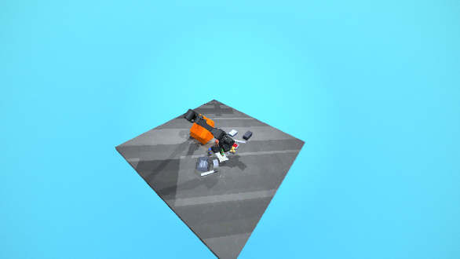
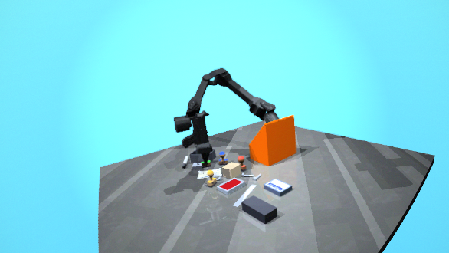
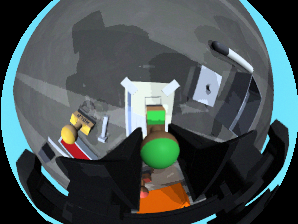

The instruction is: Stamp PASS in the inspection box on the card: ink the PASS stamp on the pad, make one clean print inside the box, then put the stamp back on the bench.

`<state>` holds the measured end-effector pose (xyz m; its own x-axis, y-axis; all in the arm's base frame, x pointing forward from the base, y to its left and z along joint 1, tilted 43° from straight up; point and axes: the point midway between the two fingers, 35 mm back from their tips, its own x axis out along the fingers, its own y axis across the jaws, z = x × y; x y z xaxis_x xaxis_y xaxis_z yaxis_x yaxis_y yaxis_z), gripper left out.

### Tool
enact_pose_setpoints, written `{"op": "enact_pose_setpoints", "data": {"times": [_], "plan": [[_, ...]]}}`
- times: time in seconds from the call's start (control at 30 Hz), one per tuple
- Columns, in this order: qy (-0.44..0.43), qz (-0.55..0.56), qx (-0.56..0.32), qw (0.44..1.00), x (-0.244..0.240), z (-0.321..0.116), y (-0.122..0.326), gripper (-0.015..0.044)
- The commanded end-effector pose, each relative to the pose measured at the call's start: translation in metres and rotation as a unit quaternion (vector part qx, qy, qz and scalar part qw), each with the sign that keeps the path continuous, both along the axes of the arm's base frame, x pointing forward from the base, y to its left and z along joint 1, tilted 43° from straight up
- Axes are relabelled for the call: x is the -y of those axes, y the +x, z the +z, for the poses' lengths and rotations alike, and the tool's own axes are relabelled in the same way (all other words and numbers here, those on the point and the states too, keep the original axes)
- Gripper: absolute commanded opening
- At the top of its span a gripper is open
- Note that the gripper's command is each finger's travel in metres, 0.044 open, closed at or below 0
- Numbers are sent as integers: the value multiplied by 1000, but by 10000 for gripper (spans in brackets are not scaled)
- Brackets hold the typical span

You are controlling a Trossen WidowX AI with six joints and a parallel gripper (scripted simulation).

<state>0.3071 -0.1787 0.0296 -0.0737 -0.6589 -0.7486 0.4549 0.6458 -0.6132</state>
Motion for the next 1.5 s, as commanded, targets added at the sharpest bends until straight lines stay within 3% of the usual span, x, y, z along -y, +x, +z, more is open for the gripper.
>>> {"op": "enact_pose_setpoints", "data": {"times": [0.0,1.47], "plan": [[1,1,-4,1000,3,-4,-2,0],[-1,3,-4,1000,21,-23,-6,0]]}}
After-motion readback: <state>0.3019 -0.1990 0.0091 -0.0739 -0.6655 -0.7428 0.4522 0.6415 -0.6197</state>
